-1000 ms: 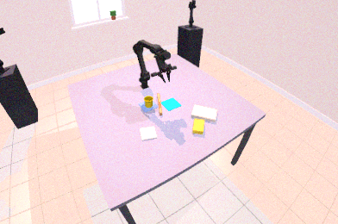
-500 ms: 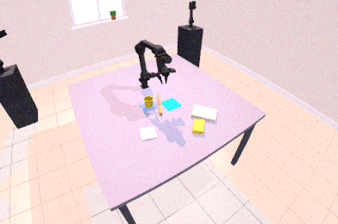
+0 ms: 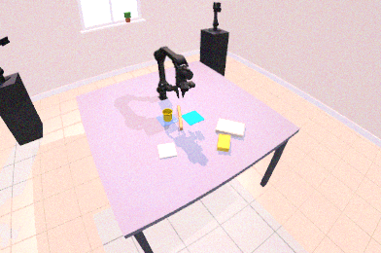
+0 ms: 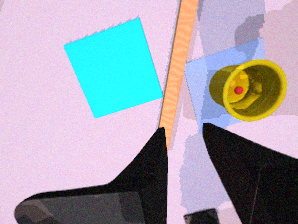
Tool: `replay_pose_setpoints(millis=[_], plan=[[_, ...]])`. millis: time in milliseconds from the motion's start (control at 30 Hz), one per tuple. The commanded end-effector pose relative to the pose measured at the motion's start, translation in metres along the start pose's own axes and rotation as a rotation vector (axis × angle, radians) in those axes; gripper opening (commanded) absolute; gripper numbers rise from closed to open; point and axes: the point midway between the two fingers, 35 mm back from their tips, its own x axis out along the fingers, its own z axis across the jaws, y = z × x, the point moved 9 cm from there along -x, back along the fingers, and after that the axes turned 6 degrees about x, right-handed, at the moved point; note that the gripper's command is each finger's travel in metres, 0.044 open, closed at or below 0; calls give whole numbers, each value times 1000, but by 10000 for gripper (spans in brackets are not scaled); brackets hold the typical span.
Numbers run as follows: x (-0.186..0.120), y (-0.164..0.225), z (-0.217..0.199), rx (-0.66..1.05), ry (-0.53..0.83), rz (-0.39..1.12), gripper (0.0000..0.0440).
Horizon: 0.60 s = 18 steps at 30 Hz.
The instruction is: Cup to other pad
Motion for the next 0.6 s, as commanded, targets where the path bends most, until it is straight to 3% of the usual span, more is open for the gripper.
replay_pose_setpoints(millis=[0, 567], plan=[[6, -2, -4, -8, 24, 33, 123], [41, -7, -28, -22, 83, 149, 156]])
